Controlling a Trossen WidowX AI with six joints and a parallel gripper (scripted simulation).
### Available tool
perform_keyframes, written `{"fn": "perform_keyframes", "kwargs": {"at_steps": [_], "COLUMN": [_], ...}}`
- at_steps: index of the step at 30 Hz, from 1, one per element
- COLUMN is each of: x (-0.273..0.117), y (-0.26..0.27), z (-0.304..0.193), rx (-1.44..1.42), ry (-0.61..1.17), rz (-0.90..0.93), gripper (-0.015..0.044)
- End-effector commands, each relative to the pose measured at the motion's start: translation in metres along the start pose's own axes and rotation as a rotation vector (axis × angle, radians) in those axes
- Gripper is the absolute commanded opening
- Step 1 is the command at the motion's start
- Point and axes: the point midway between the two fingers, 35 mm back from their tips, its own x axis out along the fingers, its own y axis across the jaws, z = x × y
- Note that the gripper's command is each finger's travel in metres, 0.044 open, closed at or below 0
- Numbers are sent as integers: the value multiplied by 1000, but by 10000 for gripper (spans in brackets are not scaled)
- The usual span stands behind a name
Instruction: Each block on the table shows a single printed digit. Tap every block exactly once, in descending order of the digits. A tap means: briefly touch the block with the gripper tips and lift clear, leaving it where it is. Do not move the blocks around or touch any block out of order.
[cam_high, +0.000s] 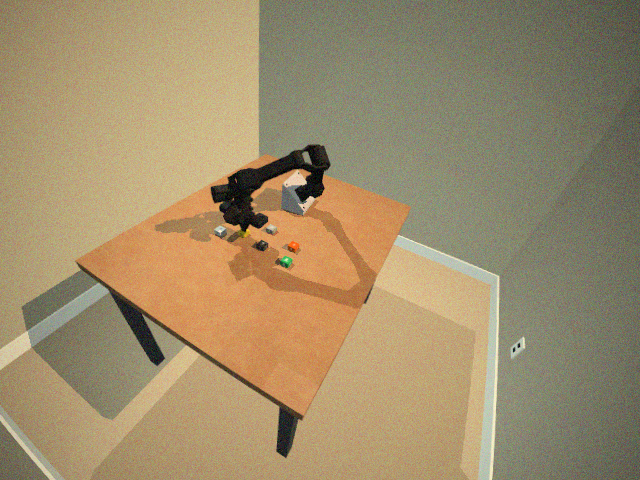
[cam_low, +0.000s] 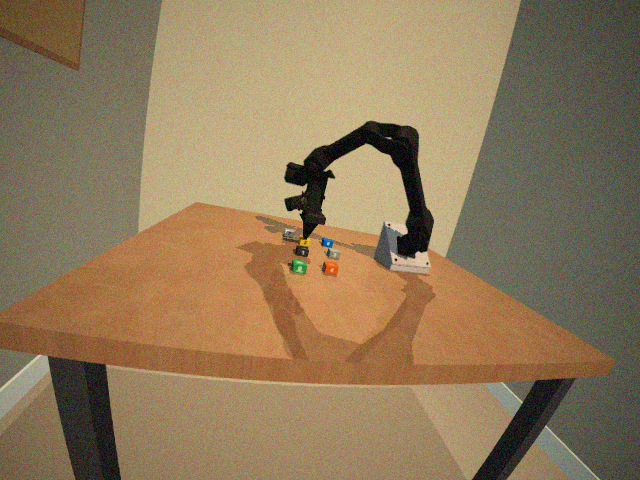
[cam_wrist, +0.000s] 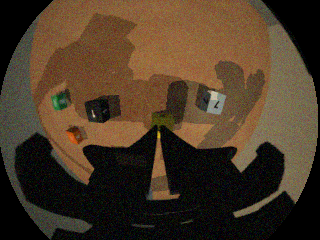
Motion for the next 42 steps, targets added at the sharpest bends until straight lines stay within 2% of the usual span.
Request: {"fn": "perform_keyframes", "kwargs": {"at_steps": [1, 6, 9, 14, 19, 21, 26, 31, 40, 42], "x": [7, 7, -20, -26, -94, -105, -105, -105, -105, -94], "y": [1, 1, 0, 0, -1, -1, 12, 97, 100, 100], "z": [-3, -3, -3, -3, -1, -3, 1, 12, 12, 13], "rx": [10, 10, 10, 11, 12, 12, 12, 12, 12, 12], "ry": [8, 8, 7, 8, 8, 9, 8, 9, 9, 9], "rz": [9, 9, 6, 7, 4, 4, 3, 9, 10, 9], "gripper": [20, 20, 20, 20, 20, 20, 20, 20, 20, 20]}}
